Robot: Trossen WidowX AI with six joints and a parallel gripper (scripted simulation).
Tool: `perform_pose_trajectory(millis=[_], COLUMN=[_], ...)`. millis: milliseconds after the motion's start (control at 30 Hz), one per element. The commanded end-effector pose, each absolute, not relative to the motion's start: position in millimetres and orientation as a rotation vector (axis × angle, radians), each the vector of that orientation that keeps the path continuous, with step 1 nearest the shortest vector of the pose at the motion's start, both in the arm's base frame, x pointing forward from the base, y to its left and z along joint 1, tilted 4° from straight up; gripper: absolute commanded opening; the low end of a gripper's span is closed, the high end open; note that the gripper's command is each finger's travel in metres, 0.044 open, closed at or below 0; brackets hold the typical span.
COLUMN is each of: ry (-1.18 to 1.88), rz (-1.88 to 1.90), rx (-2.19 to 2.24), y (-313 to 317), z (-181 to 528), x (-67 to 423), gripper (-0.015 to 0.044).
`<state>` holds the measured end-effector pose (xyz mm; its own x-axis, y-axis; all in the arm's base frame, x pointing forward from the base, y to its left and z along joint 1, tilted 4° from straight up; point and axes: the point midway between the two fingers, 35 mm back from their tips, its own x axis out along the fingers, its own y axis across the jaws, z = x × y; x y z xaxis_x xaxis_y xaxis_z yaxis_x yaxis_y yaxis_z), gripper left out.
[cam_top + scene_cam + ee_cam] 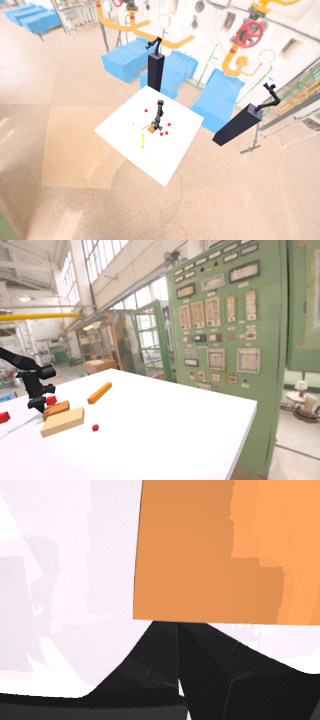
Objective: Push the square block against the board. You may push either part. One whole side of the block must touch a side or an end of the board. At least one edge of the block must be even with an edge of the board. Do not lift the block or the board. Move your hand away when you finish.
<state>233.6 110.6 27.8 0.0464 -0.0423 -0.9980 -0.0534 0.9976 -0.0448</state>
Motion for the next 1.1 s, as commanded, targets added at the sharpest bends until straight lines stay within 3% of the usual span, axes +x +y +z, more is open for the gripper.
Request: perform_pose_trajectory(millis=[0, 433, 1067], ry=[1.523, 1.521, 1.523], rz=[0.008, 0.008, 0.008], rx=[-0.081, -0.081, -0.081], y=[110.4, 110.1, 110.4], z=[27.2, 28.8, 26.5], x=[242.4, 263.7, 236.7], gripper=[0.0, 0.0, 0.0])
